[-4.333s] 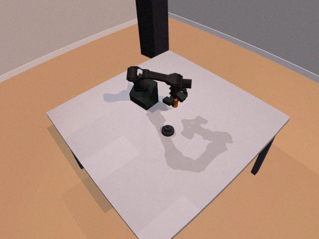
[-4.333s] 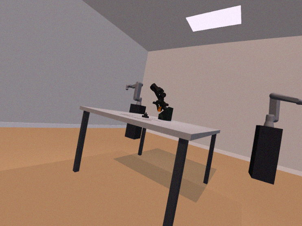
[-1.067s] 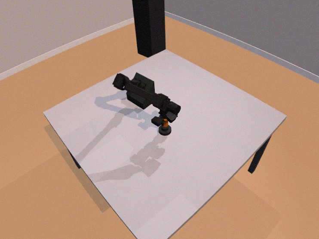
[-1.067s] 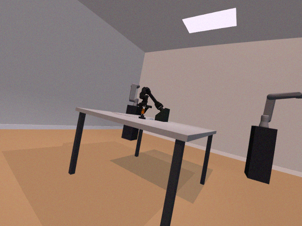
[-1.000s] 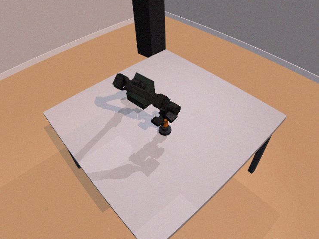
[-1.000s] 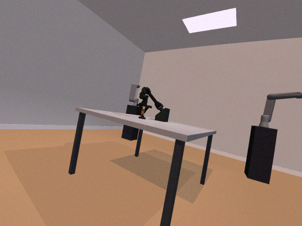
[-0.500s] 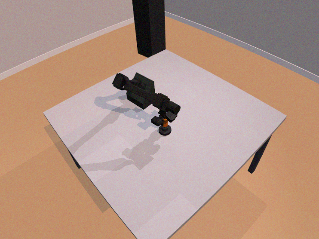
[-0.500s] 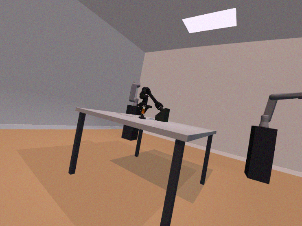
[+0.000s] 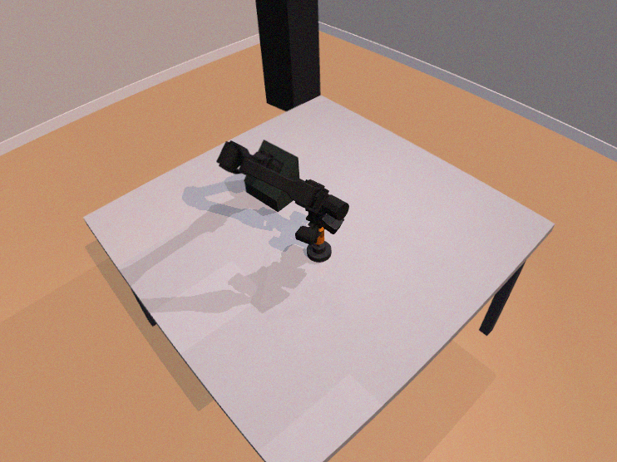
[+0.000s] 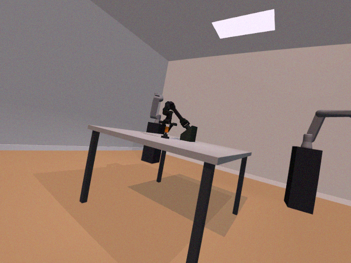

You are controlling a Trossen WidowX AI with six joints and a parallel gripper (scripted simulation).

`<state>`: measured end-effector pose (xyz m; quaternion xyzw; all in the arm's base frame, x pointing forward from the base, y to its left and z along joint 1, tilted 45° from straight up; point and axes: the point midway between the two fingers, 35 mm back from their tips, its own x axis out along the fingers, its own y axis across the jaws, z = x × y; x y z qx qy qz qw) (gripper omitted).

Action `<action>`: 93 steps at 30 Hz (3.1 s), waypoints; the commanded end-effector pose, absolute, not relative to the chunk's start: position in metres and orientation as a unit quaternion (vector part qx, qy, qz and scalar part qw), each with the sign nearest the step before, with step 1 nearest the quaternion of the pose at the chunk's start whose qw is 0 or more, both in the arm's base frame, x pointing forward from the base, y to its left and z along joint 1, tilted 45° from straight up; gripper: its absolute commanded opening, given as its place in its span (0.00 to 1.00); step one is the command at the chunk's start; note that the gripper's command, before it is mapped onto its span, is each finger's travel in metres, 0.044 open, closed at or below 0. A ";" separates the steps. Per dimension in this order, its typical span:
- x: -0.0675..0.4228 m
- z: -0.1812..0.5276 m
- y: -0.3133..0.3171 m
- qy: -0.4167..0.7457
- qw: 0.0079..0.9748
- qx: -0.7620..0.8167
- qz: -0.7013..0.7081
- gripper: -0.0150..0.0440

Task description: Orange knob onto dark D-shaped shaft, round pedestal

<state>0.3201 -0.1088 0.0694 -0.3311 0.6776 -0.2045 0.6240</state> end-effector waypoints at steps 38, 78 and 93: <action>0.323 0.071 -0.108 0.676 0.624 -0.335 -0.202 0.25; 0.322 0.070 -0.107 0.694 0.586 -0.399 -0.130 0.25; 0.324 0.073 -0.110 0.694 0.586 -0.399 -0.131 0.25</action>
